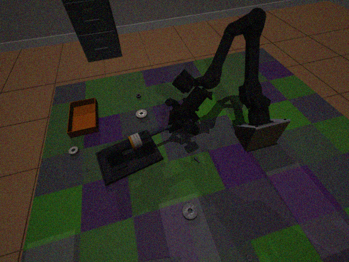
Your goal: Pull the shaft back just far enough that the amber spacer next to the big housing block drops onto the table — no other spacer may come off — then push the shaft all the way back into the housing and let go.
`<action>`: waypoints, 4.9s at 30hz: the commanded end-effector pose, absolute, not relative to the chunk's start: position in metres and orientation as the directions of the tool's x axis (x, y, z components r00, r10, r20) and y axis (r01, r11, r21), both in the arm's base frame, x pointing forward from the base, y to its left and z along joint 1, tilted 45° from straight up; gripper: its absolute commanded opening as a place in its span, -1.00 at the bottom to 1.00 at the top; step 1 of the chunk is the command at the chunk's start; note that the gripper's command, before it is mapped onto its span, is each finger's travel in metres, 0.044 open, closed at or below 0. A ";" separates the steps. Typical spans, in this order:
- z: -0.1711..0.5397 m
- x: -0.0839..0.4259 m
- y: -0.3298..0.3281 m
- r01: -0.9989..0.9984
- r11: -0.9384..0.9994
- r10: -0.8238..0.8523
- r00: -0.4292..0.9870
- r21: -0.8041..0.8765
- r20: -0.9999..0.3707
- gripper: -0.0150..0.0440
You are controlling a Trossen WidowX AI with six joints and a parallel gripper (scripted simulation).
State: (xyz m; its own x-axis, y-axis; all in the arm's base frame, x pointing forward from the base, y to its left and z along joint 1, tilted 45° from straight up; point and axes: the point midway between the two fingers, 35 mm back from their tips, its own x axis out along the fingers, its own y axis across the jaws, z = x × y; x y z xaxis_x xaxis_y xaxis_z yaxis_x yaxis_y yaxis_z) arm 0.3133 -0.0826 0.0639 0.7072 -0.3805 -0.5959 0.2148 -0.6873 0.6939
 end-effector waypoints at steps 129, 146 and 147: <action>0.063 0.324 -0.081 0.217 -0.685 -0.379 0.708 0.695 -0.595 -0.49; 0.062 0.328 -0.080 0.217 -0.685 -0.379 0.709 0.695 -0.595 -0.49; 0.062 0.329 -0.080 0.217 -0.685 -0.379 0.709 0.695 -0.595 -0.49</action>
